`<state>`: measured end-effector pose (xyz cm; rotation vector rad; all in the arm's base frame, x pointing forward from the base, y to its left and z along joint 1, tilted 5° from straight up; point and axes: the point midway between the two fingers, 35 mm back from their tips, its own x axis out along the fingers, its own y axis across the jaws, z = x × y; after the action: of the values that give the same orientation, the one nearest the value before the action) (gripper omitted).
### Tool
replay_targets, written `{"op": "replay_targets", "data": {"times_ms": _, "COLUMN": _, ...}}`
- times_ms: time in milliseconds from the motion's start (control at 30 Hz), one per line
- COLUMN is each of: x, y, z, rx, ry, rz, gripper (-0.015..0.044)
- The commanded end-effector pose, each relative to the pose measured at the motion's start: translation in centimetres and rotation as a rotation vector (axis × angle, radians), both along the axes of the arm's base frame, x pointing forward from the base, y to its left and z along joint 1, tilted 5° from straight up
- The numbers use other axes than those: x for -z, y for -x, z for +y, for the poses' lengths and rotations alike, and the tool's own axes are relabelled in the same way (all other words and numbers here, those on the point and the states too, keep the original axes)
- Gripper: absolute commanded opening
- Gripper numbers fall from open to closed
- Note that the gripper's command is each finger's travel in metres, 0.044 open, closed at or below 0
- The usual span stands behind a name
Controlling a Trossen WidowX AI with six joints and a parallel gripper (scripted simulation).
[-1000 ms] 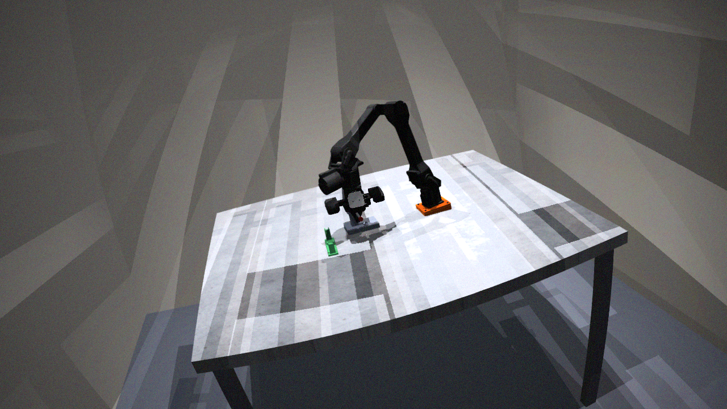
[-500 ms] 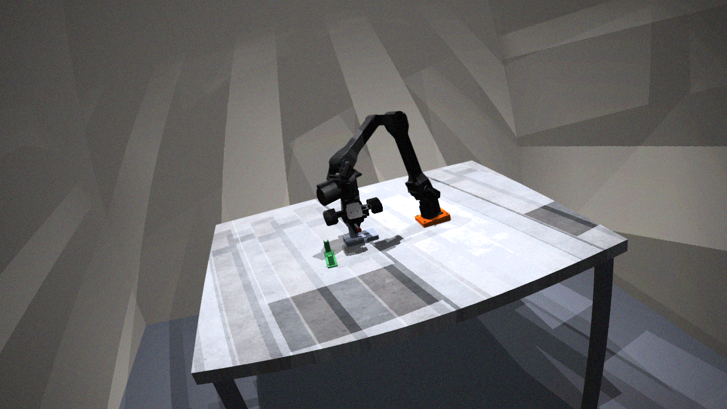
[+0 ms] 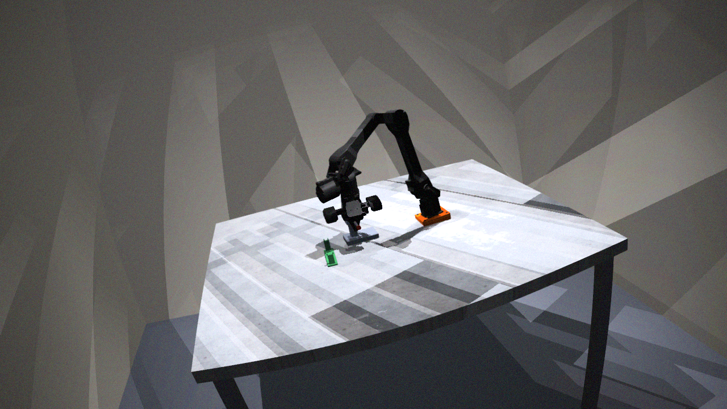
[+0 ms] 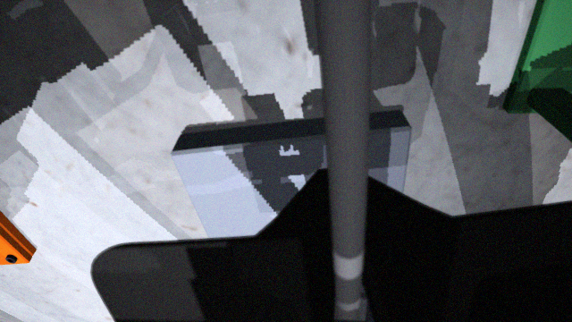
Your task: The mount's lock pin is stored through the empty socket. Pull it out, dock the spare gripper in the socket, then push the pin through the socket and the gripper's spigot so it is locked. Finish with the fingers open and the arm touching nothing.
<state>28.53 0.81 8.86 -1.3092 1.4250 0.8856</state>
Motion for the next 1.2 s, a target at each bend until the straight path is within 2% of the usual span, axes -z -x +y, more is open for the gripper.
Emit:
{"op": "replay_targets", "data": {"times_ms": 0, "x": 0.0, "y": 0.0, "z": 0.0, "rx": 0.000, "ry": 0.000, "rz": 0.000, "gripper": 0.0053}}
{"op": "replay_targets", "data": {"times_ms": 200, "x": 0.0, "y": 0.0, "z": 0.0, "rx": 0.000, "ry": 0.000, "rz": 0.000, "gripper": 0.0200}}
{"op": "replay_targets", "data": {"times_ms": 1167, "x": -4.6, "y": 0.0, "z": 3.8, "rx": -0.007, "ry": 0.001, "rz": 0.005, "gripper": 0.0200}}
